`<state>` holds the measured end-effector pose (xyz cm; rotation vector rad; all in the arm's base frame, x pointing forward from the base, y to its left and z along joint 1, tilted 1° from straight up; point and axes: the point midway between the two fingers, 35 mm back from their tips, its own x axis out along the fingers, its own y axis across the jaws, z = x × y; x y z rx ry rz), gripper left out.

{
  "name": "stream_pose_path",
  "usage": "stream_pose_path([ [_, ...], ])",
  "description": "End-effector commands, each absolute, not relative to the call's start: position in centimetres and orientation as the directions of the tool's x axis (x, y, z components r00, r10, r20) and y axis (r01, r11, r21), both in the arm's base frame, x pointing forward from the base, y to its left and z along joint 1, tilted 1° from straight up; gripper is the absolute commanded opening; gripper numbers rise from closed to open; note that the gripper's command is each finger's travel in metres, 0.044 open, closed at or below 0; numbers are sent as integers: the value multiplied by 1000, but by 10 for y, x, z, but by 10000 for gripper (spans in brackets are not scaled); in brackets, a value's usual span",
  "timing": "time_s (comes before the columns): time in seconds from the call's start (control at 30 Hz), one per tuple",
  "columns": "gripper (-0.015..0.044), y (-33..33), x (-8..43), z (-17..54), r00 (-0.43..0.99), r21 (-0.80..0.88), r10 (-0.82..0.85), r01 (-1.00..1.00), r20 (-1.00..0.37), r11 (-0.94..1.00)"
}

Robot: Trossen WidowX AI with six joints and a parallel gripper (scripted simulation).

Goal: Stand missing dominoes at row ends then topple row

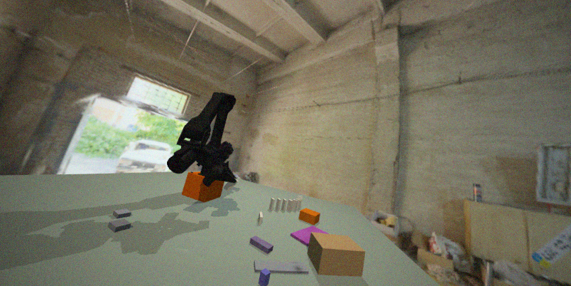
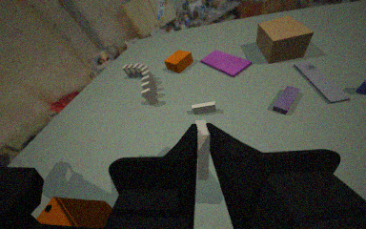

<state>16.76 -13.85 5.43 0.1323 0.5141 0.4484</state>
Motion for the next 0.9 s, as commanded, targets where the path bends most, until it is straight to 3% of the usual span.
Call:
stream_pose_path([
  [0.0,29,-141,166,56,842,192,398,-350,-364,917],
  [0.4,29,-161,153,66,983,25,134,-132,-126,991],
  [0.87,29,-166,149,69,995,-15,61,-62,-73,998],
])
